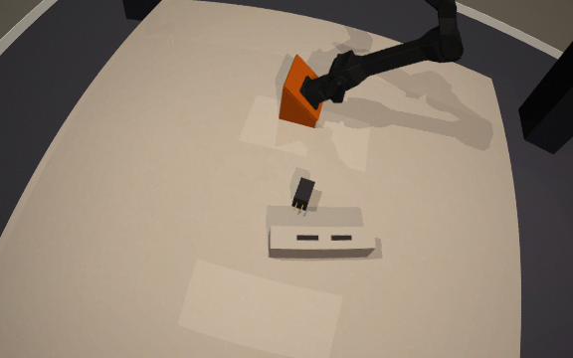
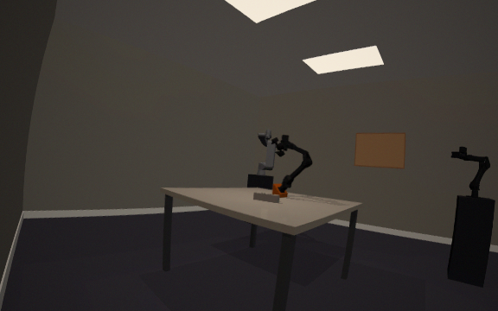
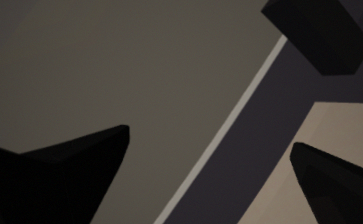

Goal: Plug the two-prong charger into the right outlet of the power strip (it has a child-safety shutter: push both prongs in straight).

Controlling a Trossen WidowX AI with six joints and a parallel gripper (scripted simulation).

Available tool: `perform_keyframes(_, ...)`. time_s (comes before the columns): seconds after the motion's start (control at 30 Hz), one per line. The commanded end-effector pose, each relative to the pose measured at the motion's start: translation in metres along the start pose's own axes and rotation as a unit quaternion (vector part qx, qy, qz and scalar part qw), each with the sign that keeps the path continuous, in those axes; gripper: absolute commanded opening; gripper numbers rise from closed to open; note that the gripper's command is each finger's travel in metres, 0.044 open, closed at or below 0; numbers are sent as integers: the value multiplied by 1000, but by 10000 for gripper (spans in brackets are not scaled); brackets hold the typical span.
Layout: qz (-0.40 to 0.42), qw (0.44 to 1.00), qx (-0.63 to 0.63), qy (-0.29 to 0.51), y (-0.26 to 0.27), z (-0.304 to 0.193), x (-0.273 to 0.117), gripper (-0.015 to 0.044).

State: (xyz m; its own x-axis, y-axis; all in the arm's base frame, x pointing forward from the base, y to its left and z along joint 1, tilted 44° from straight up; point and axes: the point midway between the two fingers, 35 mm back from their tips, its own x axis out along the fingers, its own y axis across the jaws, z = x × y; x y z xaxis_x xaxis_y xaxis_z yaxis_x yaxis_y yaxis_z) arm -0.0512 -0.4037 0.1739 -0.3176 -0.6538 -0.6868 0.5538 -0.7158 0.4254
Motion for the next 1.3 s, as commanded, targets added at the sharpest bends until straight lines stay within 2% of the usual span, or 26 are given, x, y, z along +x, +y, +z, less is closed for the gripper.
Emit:
perform_keyframes(0.0, 4, 998, -51, 36, 5, -26, 1, 440)
perform_keyframes(0.6, 56, 937, -291, 184, 18, -142, -21, 440)
perform_keyframes(1.27, 126, 780, -509, 340, 1, -258, -74, 440)
